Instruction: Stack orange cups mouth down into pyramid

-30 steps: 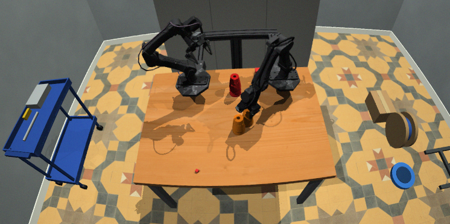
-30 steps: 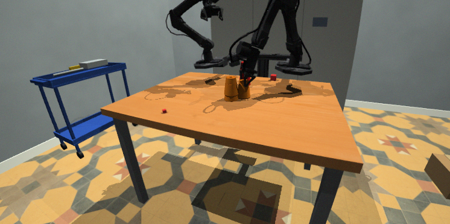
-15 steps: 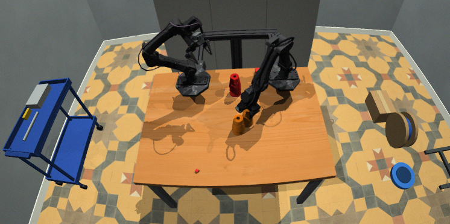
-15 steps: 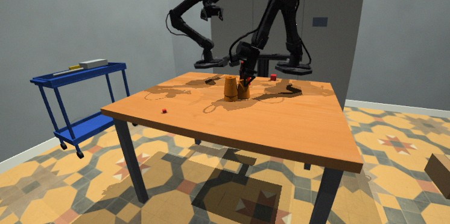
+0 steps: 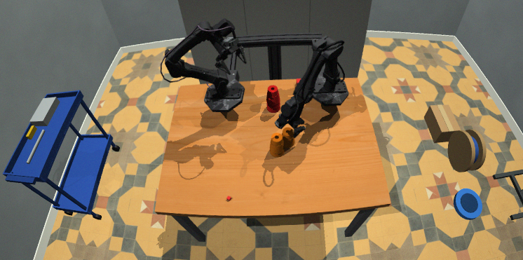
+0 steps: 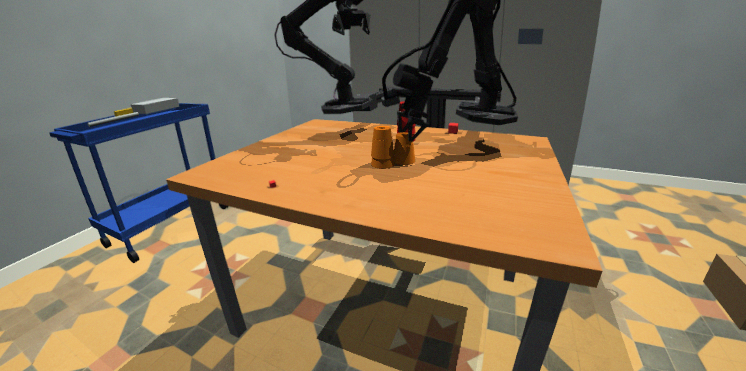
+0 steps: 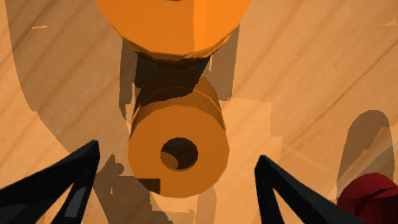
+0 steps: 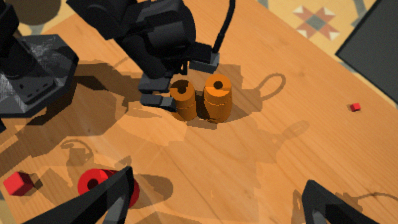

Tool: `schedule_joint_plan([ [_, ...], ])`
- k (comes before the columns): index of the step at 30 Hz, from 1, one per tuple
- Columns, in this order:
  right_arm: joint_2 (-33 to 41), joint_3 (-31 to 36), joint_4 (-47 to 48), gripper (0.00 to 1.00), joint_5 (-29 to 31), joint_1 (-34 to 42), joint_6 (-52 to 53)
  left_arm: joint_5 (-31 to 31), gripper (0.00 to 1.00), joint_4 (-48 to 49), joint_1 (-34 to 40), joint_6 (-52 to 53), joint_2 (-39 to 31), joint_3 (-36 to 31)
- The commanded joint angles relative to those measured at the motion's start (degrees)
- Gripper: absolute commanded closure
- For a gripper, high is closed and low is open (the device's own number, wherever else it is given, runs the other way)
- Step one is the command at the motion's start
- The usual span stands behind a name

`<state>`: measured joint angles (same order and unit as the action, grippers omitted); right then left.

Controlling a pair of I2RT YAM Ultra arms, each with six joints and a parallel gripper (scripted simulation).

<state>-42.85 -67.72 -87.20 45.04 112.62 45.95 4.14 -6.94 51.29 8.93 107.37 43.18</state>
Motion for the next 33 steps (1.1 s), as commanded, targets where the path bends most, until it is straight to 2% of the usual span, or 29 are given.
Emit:
schedule_joint_plan([
  [1, -0.41, 0.74, -0.67, 0.00, 1.02, 0.59, 0.44, 0.53, 0.00, -5.48, 0.74, -0.84, -6.27, -0.83],
  [4, -0.41, 0.74, -0.67, 0.00, 1.02, 0.59, 0.44, 0.54, 0.00, -9.41, 1.03, -1.10, -10.19, 0.55],
  [7, -0.41, 0.74, -0.67, 0.00, 1.02, 0.59, 0.44, 2.28, 0.00, -6.24, 1.22, -0.55, -10.72, 0.98],
  [9, -0.41, 0.74, -0.67, 0.00, 1.02, 0.59, 0.44, 4.25, 0.00, -1.47, 1.74, 0.21, -9.88, 1.71],
  [17, -0.41, 0.74, -0.67, 0.00, 1.02, 0.59, 0.44, 6.77, 0.00, 4.83, 2.72, 1.32, -8.40, 3.47],
  [33, -0.41, 0.74, -0.67, 0.00, 1.02, 0.59, 0.44, 6.10, 0.00, 4.60, 2.65, 1.12, -7.56, 3.98],
])
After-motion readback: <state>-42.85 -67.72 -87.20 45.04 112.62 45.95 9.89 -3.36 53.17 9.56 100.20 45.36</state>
